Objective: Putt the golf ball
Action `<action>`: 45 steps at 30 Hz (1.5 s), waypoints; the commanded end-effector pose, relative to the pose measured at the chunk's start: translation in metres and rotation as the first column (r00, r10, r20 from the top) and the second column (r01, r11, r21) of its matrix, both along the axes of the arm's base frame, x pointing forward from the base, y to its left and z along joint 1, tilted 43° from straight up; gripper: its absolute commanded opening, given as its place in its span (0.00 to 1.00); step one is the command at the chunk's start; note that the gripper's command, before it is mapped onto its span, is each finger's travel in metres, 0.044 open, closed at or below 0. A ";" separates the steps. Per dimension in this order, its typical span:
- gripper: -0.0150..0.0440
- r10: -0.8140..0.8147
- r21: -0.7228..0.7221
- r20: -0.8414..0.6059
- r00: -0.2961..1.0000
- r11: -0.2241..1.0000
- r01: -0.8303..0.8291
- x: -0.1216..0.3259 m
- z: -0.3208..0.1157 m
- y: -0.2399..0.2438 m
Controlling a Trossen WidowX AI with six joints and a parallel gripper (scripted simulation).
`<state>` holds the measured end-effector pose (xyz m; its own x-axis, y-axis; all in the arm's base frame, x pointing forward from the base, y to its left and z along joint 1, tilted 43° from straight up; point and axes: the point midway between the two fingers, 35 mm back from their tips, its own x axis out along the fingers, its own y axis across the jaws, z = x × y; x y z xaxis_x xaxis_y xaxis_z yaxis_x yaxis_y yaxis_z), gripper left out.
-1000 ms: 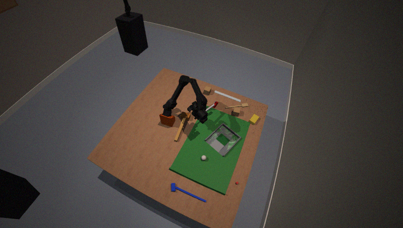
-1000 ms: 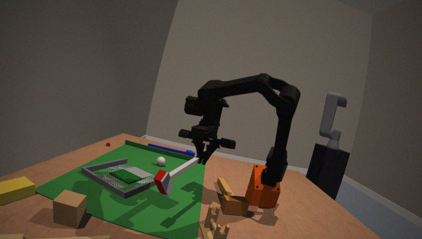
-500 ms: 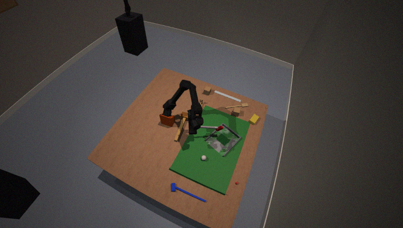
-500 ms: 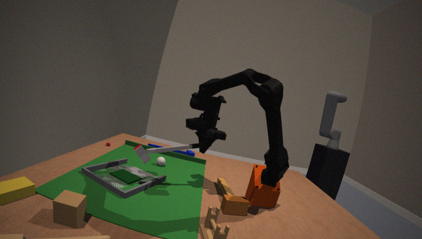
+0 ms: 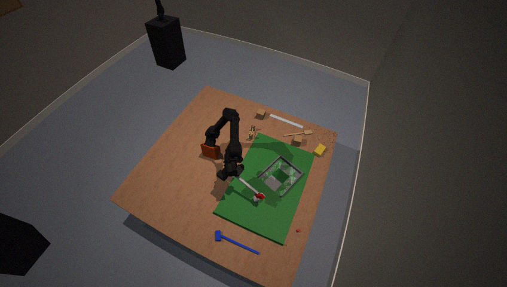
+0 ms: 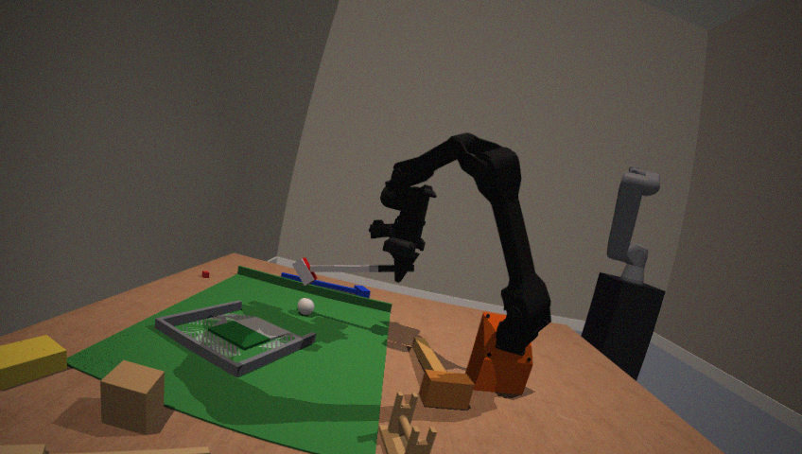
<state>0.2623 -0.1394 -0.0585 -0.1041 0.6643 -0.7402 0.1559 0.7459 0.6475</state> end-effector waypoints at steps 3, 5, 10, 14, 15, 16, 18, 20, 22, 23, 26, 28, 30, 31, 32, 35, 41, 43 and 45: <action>0.25 -0.105 -0.031 -0.095 0.990 0.994 0.103 -0.008 -0.016 -0.017; 0.25 -0.105 -0.031 -0.095 0.990 0.994 0.103 -0.008 -0.017 -0.017; 0.25 -0.105 -0.031 -0.095 0.990 0.994 0.103 -0.009 -0.029 -0.006; 0.25 -0.105 -0.030 -0.095 0.990 0.994 0.103 -0.012 -0.043 0.007; 0.25 -0.105 -0.030 -0.095 0.990 0.994 0.103 -0.012 -0.045 0.009; 0.25 -0.105 -0.030 -0.095 0.990 0.994 0.103 -0.012 -0.046 0.010; 0.25 -0.105 -0.030 -0.095 0.990 0.994 0.103 -0.012 -0.046 0.010; 0.25 -0.105 -0.030 -0.095 0.990 0.994 0.103 -0.012 -0.047 0.011; 0.25 -0.105 -0.030 -0.095 0.990 0.994 0.103 -0.012 -0.049 0.012; 0.25 -0.105 -0.030 -0.095 0.990 0.994 0.103 -0.013 -0.050 0.013; 0.25 -0.105 -0.030 -0.095 0.990 0.994 0.103 -0.013 -0.053 0.016; 0.25 -0.105 -0.030 -0.095 0.990 0.994 0.103 -0.013 -0.056 0.018; 0.25 -0.105 -0.030 -0.095 0.990 0.994 0.103 -0.013 -0.058 0.020; 0.25 -0.105 -0.030 -0.095 0.990 0.994 0.103 -0.014 -0.059 0.022; 0.25 -0.105 -0.030 -0.095 0.990 0.994 0.103 -0.014 -0.060 0.023; 0.25 -0.105 -0.029 -0.094 0.990 0.994 0.103 -0.014 -0.064 0.026; 0.25 -0.097 -0.034 -0.094 0.991 0.995 0.094 -0.015 -0.065 0.027; 0.25 -0.097 -0.034 -0.094 0.991 0.995 0.094 -0.015 -0.065 0.027; 0.25 -0.097 -0.034 -0.094 0.991 0.995 0.094 -0.015 -0.065 0.027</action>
<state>0.2467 -0.1115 -0.1245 -0.1136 0.6533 -0.7485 0.2881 0.7427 0.6045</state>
